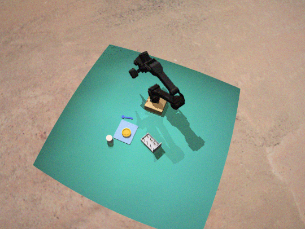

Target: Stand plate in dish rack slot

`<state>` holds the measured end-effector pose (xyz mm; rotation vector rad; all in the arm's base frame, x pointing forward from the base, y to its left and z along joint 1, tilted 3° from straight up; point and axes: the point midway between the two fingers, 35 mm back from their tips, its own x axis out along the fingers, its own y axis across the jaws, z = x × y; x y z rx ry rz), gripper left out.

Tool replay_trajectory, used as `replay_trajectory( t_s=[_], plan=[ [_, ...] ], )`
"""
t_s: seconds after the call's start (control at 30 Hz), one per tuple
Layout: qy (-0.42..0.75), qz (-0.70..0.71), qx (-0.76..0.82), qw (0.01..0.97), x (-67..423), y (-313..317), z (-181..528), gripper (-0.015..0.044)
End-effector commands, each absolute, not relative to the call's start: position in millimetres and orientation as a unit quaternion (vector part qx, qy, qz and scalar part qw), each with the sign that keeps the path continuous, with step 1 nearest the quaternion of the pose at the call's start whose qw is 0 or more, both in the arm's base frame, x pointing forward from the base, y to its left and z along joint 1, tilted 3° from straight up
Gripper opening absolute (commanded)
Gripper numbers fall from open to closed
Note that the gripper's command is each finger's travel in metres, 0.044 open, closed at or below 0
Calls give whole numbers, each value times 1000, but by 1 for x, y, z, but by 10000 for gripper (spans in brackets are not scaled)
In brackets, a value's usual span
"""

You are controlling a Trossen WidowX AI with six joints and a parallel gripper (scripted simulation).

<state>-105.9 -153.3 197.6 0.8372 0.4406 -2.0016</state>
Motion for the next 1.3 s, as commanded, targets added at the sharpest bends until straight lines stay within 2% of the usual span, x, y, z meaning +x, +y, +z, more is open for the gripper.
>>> replay_trajectory(
  t_s=[0.0, 0.6, 1.27],
  plan=[
    [179, -807, 338, 449, -105, -154, 198, 400],
    [328, -639, 331, 611, -31, -221, 183, 400],
    [495, -397, 255, 729, 105, -248, 151, 400]
  ],
)
